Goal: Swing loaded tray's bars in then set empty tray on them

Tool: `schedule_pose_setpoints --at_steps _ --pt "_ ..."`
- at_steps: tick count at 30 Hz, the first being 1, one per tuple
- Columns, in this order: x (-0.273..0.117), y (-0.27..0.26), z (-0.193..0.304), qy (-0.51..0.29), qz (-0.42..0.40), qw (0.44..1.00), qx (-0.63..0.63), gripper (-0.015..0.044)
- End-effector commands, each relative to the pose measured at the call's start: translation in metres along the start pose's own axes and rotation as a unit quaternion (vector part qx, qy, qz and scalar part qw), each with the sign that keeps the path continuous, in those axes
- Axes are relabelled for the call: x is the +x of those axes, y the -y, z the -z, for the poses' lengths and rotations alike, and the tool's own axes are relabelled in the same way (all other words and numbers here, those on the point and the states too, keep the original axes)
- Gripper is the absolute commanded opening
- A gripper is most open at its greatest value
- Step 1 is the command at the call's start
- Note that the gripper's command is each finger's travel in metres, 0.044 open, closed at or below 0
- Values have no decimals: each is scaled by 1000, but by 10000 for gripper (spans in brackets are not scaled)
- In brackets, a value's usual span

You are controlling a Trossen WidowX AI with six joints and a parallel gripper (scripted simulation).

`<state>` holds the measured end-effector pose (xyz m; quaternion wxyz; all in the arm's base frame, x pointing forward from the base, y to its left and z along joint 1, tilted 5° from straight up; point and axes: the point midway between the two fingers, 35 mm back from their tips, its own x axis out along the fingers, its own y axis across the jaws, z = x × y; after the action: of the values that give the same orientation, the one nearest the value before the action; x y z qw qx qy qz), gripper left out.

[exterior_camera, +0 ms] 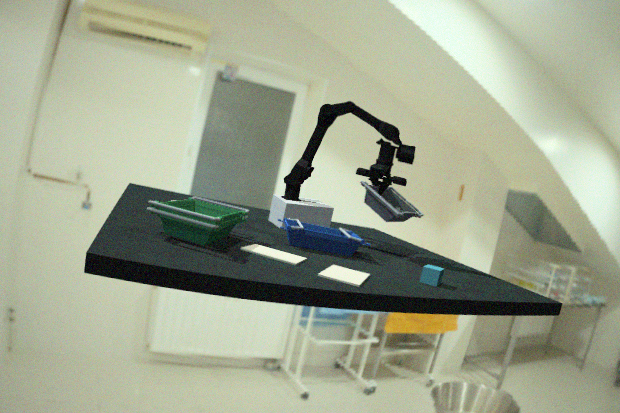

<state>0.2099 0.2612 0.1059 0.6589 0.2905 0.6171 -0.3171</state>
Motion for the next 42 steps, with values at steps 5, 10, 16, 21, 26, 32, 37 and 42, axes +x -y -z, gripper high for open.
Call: schedule_pose_setpoints --at_steps 5,10,16,21,26,32,37,42 --pt "-6 -5 -33 -1 -11 998 56 0" --pt "-7 -7 -53 -1 -12 996 88 0" --pt "-7 -7 -77 -1 -12 992 127 0" --pt "-7 -5 -97 0 -12 987 159 0" --pt "-7 -3 -117 0 -13 982 191 0" --pt "-8 2 -140 1 -13 973 229 0" --pt "-8 7 -159 2 -13 966 260 0" --pt "-8 13 -178 3 -14 957 291 0"
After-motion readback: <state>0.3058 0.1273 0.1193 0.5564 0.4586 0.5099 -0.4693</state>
